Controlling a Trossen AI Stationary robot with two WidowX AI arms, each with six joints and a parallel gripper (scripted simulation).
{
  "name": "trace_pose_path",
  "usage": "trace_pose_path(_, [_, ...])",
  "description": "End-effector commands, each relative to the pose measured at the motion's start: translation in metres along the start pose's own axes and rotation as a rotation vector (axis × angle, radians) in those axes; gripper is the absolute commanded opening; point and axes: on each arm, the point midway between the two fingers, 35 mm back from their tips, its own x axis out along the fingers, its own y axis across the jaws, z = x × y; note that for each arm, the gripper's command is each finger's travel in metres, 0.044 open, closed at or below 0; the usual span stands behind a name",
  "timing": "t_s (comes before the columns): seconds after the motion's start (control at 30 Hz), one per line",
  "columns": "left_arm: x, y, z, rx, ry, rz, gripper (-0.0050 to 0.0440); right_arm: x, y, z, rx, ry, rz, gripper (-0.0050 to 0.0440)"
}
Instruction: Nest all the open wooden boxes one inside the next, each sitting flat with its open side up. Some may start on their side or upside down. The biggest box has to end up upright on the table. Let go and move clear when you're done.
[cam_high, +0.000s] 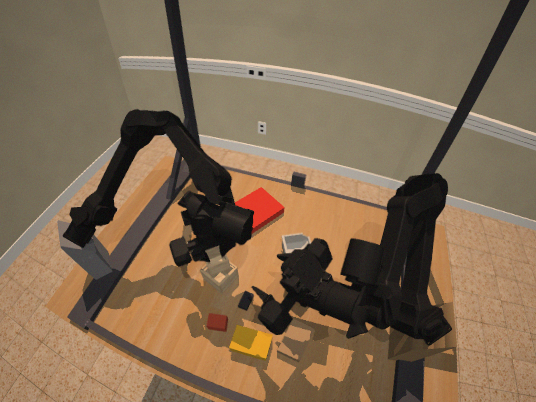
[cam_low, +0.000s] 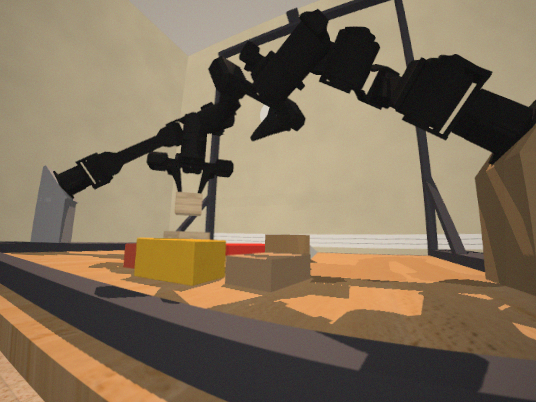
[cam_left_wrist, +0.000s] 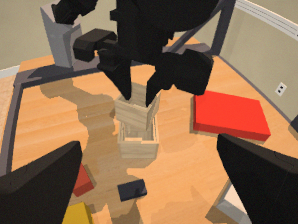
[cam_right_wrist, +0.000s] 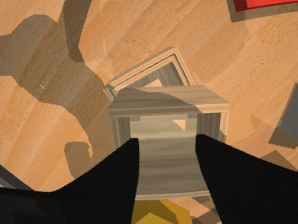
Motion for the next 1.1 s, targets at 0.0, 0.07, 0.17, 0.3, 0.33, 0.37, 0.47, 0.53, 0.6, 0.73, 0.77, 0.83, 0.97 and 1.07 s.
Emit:
trace_pose_path(0.0, [0.0, 0.001, -0.001, -0.005, 0.005, 0.001, 0.04, -0.004, -0.003, 0.003, -0.146, 0.001, -0.007, 0.0236])
trace_pose_path(0.07, [0.0, 0.001, -0.001, -0.005, 0.005, 0.001, 0.04, -0.004, -0.003, 0.003, -0.216, 0.001, -0.008, 0.0236])
trace_pose_path(0.17, [0.0, 0.001, -0.001, -0.005, 0.005, 0.001, 0.04, -0.004, -0.003, 0.003, -0.32, 0.0, -0.008, 0.0236])
trace_pose_path(0.3, [0.0, 0.001, -0.001, -0.005, 0.005, 0.001, 0.04, -0.004, -0.004, 0.003, -0.442, 0.0, -0.009, 0.0236])
trace_pose_path(0.33, [0.0, 0.001, -0.001, -0.005, 0.005, 0.001, 0.04, -0.004, -0.004, 0.003, -0.458, 0.0, -0.009, 0.0236])
trace_pose_path(0.37, [0.0, 0.001, -0.001, -0.005, 0.005, 0.001, 0.04, -0.004, -0.004, 0.003, -0.468, 0.0, -0.01, 0.0236])
trace_pose_path(0.47, [0.0, 0.001, -0.001, -0.005, 0.005, 0.001, 0.04, -0.004, -0.003, 0.003, -0.471, 0.0, -0.008, 0.0236])
trace_pose_path(0.53, [0.0, 0.001, -0.001, -0.005, 0.005, 0.001, 0.04, -0.004, -0.003, 0.003, -0.467, 0.001, -0.006, 0.0236])
trace_pose_path(0.6, [0.0, 0.001, -0.001, -0.005, 0.005, 0.001, 0.04, -0.003, -0.003, 0.003, -0.468, 0.0, -0.006, 0.0236])
trace_pose_path(0.73, [0.0, 0.001, -0.001, -0.005, 0.005, 0.001, 0.04, 0.003, -0.001, 0.003, -0.46, -0.003, 0.0, 0.0236])
trace_pose_path(0.77, [0.0, 0.001, -0.001, -0.005, 0.005, 0.001, 0.04, 0.004, -0.001, 0.003, -0.46, -0.003, 0.0, 0.0236])
trace_pose_path(0.83, [0.0, 0.001, -0.001, -0.005, 0.005, 0.001, 0.04, 0.007, 0.0, 0.003, -0.458, -0.005, 0.0, 0.0236])
trace_pose_path(0.97, [0.0, 0.001, -0.001, -0.005, 0.005, 0.001, 0.04, 0.012, 0.0, 0.003, -0.457, -0.005, 0.0, 0.0236])
trace_pose_path(1.07, [0.0, 0.001, -0.001, -0.005, 0.005, 0.001, 0.04, 0.015, 0.0, 0.003, -0.456, -0.006, 0.001, 0.0236])
